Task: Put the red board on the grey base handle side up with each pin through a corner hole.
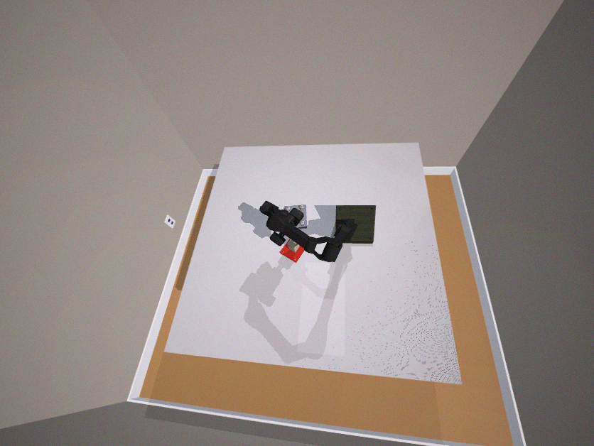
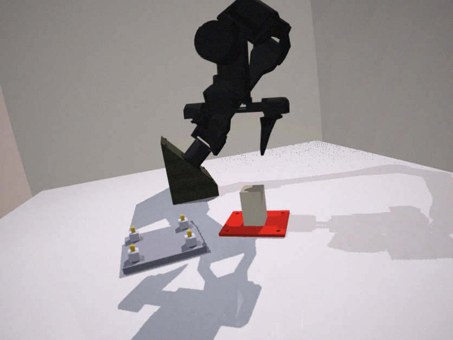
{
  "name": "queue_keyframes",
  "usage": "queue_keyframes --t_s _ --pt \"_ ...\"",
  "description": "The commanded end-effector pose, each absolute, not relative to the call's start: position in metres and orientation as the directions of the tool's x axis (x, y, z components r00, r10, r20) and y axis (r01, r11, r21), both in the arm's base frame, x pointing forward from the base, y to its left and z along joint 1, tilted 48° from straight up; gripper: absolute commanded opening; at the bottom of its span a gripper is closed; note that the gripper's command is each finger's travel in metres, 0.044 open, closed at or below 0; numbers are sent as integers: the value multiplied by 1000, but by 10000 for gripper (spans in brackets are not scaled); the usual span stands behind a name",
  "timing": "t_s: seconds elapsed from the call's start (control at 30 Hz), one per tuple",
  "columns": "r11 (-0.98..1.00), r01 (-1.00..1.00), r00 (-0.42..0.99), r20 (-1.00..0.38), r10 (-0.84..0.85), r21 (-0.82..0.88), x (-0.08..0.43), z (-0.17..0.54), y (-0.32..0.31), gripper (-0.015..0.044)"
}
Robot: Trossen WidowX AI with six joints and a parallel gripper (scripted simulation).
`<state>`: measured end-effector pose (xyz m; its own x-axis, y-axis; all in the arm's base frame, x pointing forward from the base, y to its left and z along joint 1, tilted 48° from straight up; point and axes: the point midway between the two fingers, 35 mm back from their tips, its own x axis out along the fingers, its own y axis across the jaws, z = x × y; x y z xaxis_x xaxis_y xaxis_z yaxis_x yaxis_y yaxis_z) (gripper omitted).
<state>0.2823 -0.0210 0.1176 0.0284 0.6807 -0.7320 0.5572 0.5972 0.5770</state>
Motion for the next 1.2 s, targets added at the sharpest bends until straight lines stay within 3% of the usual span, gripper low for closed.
queue_keyframes --t_s 0.0,1.17 --pt "576 504 27 -678 735 644 277 128 -3 440" --pt "576 503 28 -679 734 644 282 76 50 440"
